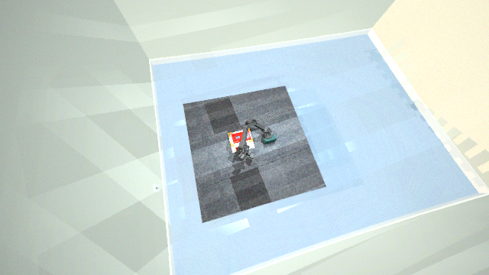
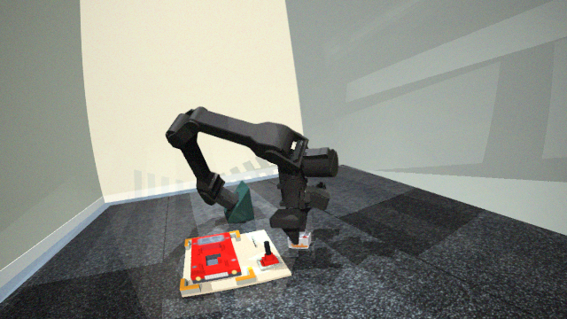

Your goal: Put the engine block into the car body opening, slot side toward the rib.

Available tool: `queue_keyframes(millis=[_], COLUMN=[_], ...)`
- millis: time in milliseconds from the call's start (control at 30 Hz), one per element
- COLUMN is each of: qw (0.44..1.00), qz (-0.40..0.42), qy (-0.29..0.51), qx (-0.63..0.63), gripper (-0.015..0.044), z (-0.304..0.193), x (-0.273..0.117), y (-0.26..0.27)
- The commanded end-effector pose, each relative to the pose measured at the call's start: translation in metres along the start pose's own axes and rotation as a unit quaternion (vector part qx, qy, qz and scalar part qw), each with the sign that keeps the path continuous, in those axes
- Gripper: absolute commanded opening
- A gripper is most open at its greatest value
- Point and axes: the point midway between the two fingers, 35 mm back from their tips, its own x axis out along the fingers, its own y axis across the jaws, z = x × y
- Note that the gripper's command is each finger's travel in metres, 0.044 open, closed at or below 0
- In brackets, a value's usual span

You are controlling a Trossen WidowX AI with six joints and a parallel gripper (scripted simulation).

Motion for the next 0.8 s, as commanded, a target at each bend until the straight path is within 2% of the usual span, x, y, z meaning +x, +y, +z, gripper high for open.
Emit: queue_keyframes(millis=[0,33,267,400,767], qw=[1.000,1.000,1.000,1.000,1.000], qz=[-0.001,-0.001,-0.001,-0.001,0.000], qy=[0.002,0.002,0.002,0.001,-0.001], qx=[-0.003,-0.003,-0.003,-0.003,-0.004], gripper=[0.0177,0.0151,0.0105,0.0000,0.0000], z=[0.000,0.000,0.000,0.001,0.006], x=[0.002,0.002,0.002,-0.003,-0.037], y=[0.000,0.000,0.000,0.000,0.001])
